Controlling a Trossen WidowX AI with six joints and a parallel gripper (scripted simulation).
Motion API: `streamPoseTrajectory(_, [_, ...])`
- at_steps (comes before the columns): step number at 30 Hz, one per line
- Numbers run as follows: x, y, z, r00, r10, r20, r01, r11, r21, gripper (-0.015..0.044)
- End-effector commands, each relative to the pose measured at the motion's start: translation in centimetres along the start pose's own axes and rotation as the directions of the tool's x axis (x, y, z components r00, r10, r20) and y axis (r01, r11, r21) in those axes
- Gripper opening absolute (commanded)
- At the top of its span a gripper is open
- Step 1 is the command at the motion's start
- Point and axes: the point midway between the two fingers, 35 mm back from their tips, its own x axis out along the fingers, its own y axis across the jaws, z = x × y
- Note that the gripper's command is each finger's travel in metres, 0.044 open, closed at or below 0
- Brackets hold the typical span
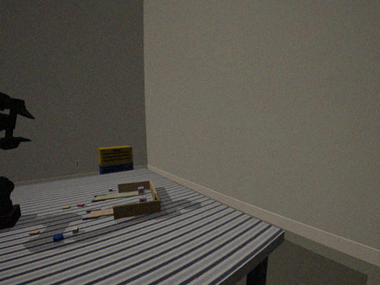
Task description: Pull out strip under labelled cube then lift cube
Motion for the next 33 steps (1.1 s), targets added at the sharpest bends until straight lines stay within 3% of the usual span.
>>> streamPoseTrajectory(1, [3.9,-2.2,-5.8,0.992,-0.104,-0.076,0.056,0.88,-0.471,0.04])
streamPoseTrajectory(6, [6.4,-3.7,-8.3,0.98,-0.16,-0.12,0.034,0.724,-0.689,0.04])
streamPoseTrajectory(13, [10.5,-6.6,-11.1,0.952,-0.239,-0.193,-0.083,0.406,-0.91,0.04])
streamPoseTrajectory(18, [13.4,-9.0,-12.3,0.923,-0.291,-0.252,-0.219,0.142,-0.965,0.04])
streamPoseTrajectory(24, [16.5,-12.0,-12.9,0.884,-0.335,-0.325,-0.393,-0.158,-0.906,0.04])
streamPoseTrajectory(33, [16.7,-12.2,-13.0,0.881,-0.337,-0.331,-0.405,-0.18,-0.896,0.04])
